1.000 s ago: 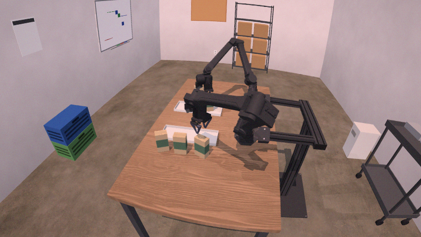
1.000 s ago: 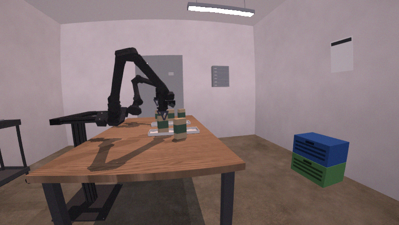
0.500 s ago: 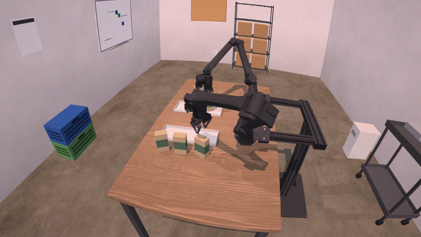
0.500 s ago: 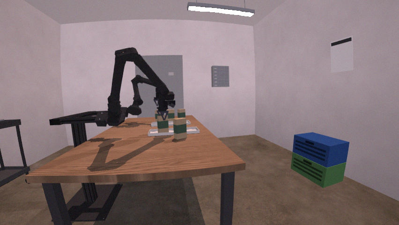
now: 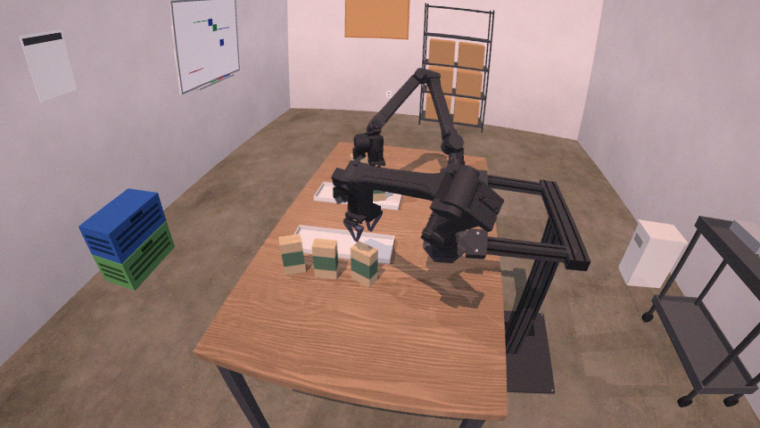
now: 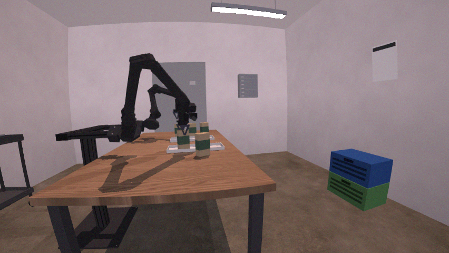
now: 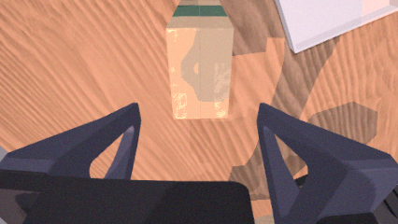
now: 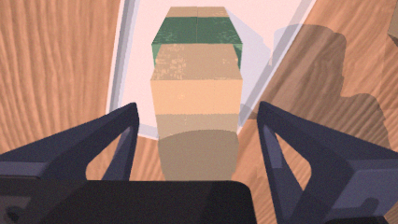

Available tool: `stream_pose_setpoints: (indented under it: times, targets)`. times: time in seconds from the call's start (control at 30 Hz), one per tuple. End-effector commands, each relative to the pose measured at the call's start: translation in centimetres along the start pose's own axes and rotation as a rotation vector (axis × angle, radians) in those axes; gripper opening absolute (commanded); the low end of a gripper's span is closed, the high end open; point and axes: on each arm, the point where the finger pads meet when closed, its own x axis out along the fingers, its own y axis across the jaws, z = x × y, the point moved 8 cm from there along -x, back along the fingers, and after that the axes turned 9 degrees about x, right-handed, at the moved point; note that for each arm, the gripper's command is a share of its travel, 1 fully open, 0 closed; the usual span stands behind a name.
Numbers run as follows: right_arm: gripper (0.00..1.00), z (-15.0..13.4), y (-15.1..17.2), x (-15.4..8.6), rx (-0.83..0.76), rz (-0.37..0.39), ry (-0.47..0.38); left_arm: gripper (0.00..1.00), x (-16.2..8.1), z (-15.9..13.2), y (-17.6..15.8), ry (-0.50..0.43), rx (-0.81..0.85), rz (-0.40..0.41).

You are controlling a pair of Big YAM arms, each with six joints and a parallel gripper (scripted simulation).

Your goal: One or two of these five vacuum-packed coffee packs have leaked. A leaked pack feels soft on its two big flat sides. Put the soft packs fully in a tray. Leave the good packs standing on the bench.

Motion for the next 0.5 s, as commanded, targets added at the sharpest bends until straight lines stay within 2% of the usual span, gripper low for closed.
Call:
stream_pose_setpoints:
  times: [0.0,0.1,0.17,0.33,0.43,0.47]
  targets:
    - [0.76,1.6,0.0,-3.6,0.023,0.013,-0.051,0.76,-0.6,0.5,0.6,-0.013,-0.027,0.003]
    - [0.76,1.5,0.0,-6.2,0.024,0.016,-0.052,0.76,-0.6,0.5,0.6,-0.013,-0.027,0.003]
    - [0.76,1.5,0.0,-6.2,0.024,0.016,-0.052,0.76,-0.6,0.5,0.6,-0.013,-0.027,0.003]
    - [0.76,1.4,-0.1,-10.5,0.026,0.02,-0.053,0.76,-0.6,0.5,0.6,-0.013,-0.027,0.003]
    - [0.76,1.4,0.2,-10.2,0.02,0.014,-0.047,0.76,-0.6,0.5,0.6,-0.013,-0.027,0.003]
    - [0.76,0.8,0.0,-9.0,0.012,0.008,-0.024,0.76,-0.6,0.5,0.6,-0.013,-0.027,0.003]
